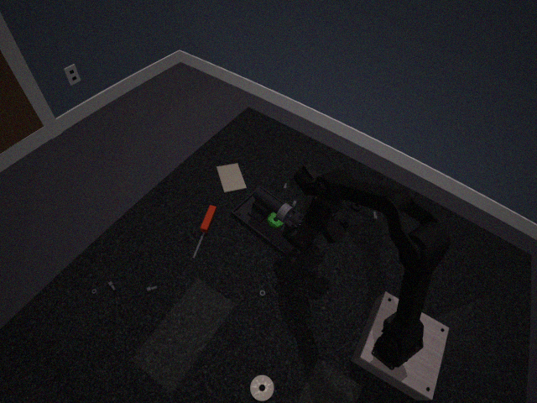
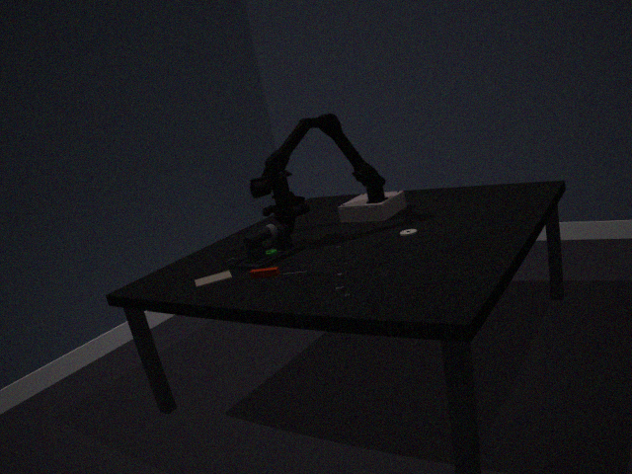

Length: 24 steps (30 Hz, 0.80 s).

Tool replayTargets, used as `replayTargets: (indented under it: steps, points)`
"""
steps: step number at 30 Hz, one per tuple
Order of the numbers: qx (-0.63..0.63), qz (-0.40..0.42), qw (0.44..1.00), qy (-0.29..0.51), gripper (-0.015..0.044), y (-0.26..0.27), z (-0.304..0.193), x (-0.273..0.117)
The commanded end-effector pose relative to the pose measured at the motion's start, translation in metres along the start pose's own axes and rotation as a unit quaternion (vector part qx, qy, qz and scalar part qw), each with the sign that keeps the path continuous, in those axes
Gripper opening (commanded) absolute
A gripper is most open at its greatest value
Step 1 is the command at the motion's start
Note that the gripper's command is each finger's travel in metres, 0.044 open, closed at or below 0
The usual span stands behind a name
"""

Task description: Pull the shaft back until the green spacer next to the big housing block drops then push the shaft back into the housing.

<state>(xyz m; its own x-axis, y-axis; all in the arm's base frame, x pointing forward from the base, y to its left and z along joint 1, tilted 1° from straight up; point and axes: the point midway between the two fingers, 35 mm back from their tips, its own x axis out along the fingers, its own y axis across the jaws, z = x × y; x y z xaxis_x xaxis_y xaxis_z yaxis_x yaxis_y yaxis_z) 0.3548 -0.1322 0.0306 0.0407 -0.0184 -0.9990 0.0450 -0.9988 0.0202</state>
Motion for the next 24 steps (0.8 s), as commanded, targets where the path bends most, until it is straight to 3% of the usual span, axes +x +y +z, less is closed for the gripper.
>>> replayTargets:
  steps: [1, 23, 24]
  points:
    - [0.000, -0.002, 1.000, 0.002, 0.0000, -0.0003, -0.0038, 0.0004]
    - [0.000, -0.002, 1.000, 0.003, 0.0000, -0.0004, -0.0083, 0.0001]
    - [0.000, -0.001, 1.000, -0.003, 0.0026, 0.0001, -0.0043, 0.0001]
